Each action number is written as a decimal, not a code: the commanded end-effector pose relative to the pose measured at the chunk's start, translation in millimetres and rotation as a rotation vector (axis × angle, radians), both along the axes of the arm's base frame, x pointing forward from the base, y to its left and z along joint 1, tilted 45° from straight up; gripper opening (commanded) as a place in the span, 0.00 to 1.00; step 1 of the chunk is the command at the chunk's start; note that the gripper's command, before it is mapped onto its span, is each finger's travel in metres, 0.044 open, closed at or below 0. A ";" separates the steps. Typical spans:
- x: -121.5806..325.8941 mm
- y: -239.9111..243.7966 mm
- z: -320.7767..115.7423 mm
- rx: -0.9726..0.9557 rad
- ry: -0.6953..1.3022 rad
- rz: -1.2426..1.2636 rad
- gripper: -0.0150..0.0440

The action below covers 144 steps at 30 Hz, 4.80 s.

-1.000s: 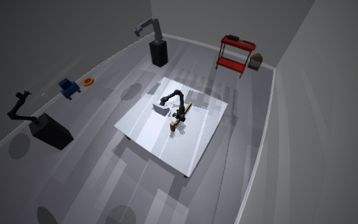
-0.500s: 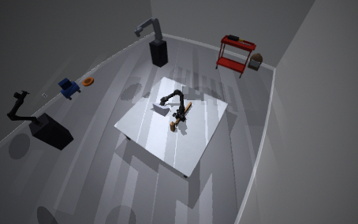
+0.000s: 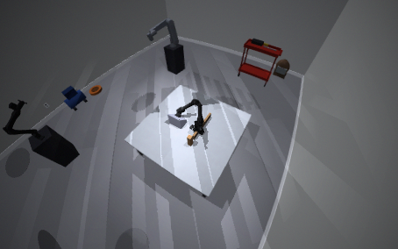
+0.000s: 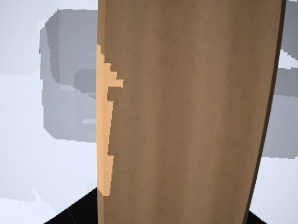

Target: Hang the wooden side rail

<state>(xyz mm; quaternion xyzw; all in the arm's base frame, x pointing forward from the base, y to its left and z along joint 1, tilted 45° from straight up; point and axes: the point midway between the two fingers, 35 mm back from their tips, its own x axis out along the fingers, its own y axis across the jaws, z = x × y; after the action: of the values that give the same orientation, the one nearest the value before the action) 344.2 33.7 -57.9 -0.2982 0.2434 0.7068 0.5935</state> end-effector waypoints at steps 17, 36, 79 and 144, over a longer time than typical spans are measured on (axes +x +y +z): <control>3.1 -8.3 6.1 -0.002 -0.015 -0.011 0.25; 3.4 -10.5 8.3 -0.002 -0.015 -0.011 0.25; 6.0 -12.9 8.0 -0.002 -0.015 -0.011 0.25; 6.7 -17.4 2.8 -0.003 -0.015 -0.011 0.25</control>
<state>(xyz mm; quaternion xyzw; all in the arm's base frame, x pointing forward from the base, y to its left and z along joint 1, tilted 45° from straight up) 350.1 22.9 -55.1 -0.3017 0.2400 0.7059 0.5942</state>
